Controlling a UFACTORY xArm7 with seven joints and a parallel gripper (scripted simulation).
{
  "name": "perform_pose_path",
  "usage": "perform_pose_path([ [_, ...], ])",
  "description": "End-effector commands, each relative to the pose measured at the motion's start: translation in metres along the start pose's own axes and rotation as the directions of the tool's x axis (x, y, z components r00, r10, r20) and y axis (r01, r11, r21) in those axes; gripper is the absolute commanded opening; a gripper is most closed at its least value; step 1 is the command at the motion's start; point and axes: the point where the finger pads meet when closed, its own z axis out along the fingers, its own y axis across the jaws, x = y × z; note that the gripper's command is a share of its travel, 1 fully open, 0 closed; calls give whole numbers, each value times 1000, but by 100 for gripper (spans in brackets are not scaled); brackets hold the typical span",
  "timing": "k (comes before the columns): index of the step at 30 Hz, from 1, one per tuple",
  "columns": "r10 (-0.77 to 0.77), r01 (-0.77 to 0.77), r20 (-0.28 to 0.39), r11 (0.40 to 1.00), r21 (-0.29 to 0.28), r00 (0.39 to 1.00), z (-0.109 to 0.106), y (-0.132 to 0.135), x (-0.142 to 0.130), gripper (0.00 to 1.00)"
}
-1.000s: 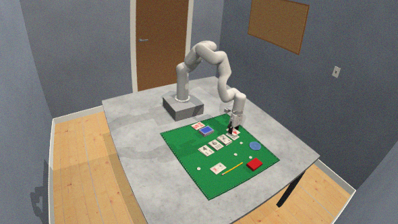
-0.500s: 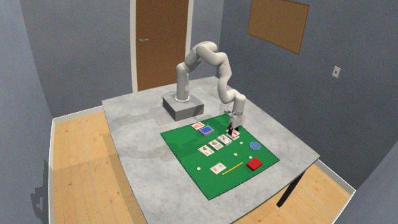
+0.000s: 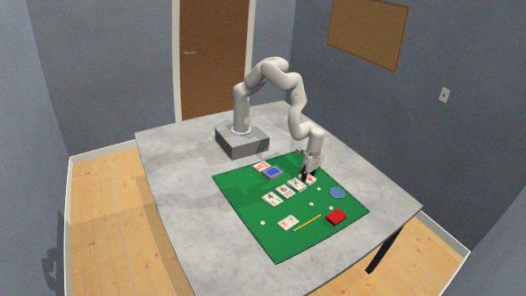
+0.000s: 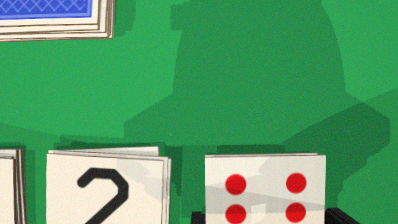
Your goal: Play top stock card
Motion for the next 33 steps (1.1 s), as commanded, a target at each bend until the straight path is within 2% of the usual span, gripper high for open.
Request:
perform_pose_path([
  [1,0,0,5,1000,-1,1000,0,0,-2,74],
  [33,0,0,5,1000,-1,1000,6,0,-2,74],
])
